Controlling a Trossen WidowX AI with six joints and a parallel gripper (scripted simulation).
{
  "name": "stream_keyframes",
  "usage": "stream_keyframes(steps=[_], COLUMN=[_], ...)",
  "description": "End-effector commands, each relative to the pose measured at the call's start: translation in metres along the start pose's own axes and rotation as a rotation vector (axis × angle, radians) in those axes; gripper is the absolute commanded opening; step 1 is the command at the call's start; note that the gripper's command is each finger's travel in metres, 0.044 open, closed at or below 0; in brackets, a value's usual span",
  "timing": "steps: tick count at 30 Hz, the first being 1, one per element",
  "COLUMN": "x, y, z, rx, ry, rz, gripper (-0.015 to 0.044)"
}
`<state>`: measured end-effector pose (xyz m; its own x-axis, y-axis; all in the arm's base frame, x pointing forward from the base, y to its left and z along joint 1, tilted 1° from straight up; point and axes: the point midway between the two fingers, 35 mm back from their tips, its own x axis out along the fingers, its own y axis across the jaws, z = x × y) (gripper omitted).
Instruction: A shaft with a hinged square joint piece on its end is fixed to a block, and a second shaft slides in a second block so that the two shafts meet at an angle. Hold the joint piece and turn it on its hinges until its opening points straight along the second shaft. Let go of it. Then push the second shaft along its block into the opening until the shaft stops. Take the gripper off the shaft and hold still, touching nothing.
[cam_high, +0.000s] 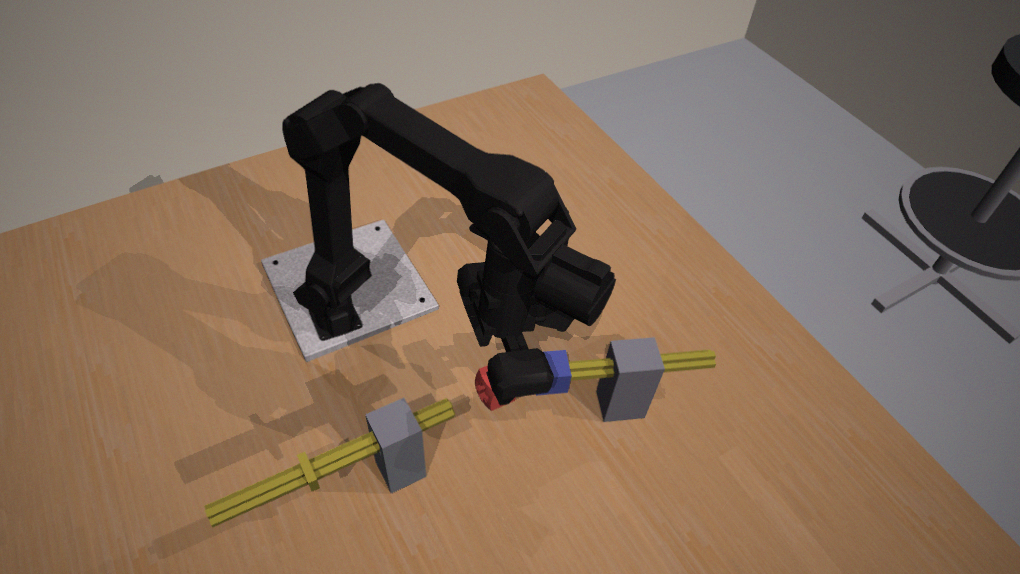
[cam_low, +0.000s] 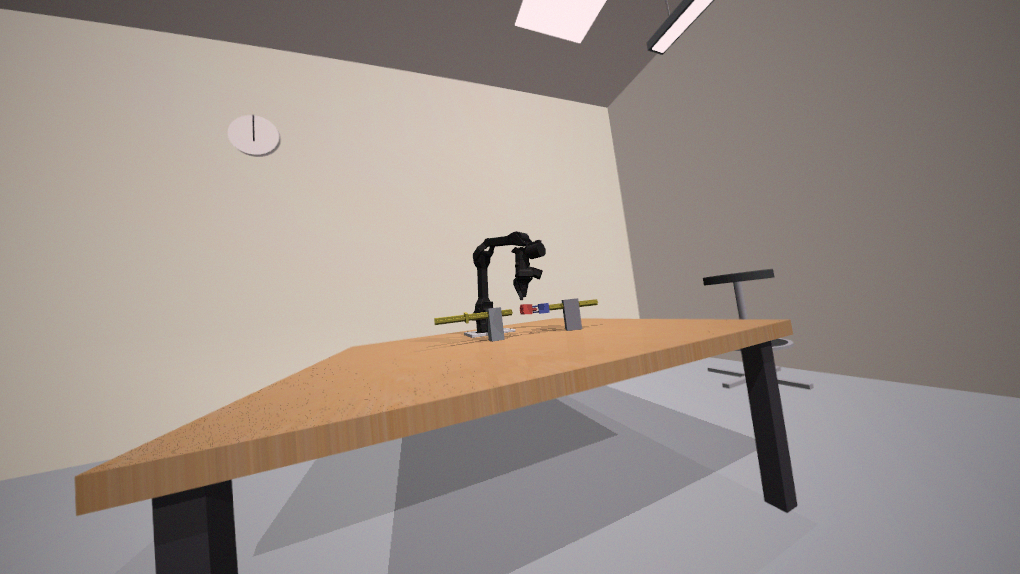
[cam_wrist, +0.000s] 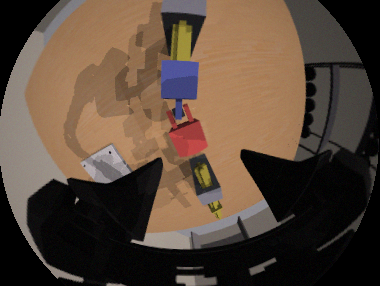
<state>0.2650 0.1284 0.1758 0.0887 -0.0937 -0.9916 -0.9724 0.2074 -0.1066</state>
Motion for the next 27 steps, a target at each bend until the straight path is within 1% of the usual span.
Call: stream_keyframes(steps=[1,8,11,16,22,27], x=[-0.025,-0.069,-0.078,-0.074,-0.043,-0.042], y=[-0.002,0.0,0.001,-0.002,-0.018,-0.018], z=[-0.004,-0.015,-0.018,-0.024,-0.076,-0.078], rx=[0.122,0.347,0.394,0.391,0.367,0.371], ry=[-0.045,-0.123,-0.141,-0.129,-0.056,-0.054], rz=[-0.021,-0.046,-0.05,-0.042,0.041,0.044], gripper=[0.044,0.044,0.044,0.044,0.044,0.044])
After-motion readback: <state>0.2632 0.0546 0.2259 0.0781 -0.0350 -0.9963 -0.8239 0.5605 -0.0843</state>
